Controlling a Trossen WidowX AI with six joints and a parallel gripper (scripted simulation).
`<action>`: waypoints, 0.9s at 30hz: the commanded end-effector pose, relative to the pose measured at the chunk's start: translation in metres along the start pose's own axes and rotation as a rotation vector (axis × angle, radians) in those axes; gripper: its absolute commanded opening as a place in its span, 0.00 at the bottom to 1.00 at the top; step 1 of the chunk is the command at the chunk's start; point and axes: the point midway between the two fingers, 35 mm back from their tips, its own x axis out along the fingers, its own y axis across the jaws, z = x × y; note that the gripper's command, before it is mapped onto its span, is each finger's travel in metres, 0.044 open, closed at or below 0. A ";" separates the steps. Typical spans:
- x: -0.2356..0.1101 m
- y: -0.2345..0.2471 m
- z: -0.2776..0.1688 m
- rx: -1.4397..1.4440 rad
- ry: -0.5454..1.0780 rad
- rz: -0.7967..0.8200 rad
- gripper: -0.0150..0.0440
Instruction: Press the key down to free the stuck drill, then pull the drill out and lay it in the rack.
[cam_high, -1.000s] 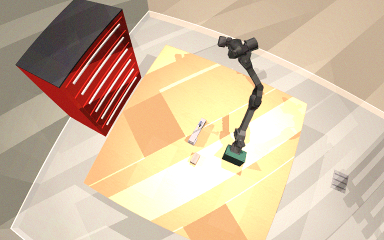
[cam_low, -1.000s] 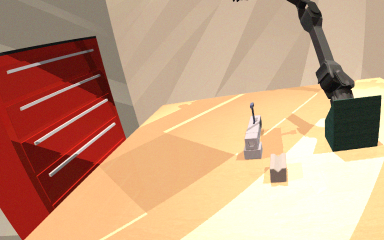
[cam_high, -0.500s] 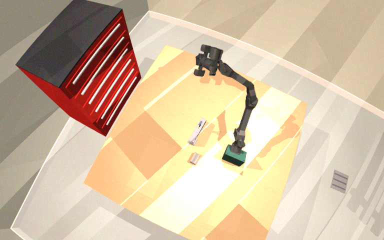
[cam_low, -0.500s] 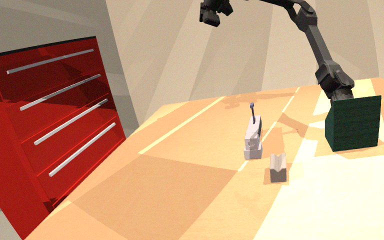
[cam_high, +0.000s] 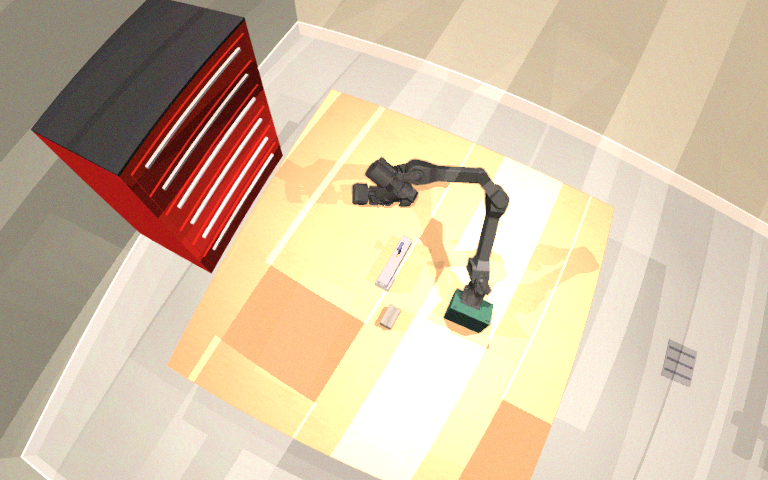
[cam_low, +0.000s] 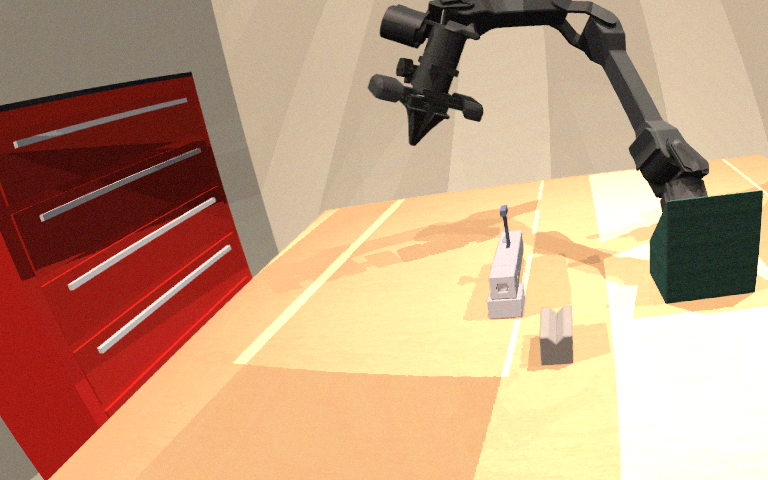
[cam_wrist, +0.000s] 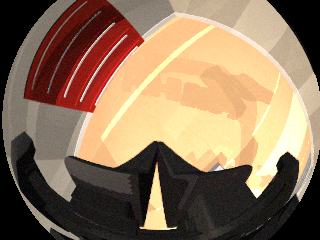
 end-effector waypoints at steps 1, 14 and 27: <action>0.013 -0.024 -0.049 -0.328 0.149 -0.076 0.25; 0.017 -0.098 -0.130 -0.940 0.511 -0.237 0.25; 0.028 -0.104 -0.135 -0.940 0.511 -0.237 0.25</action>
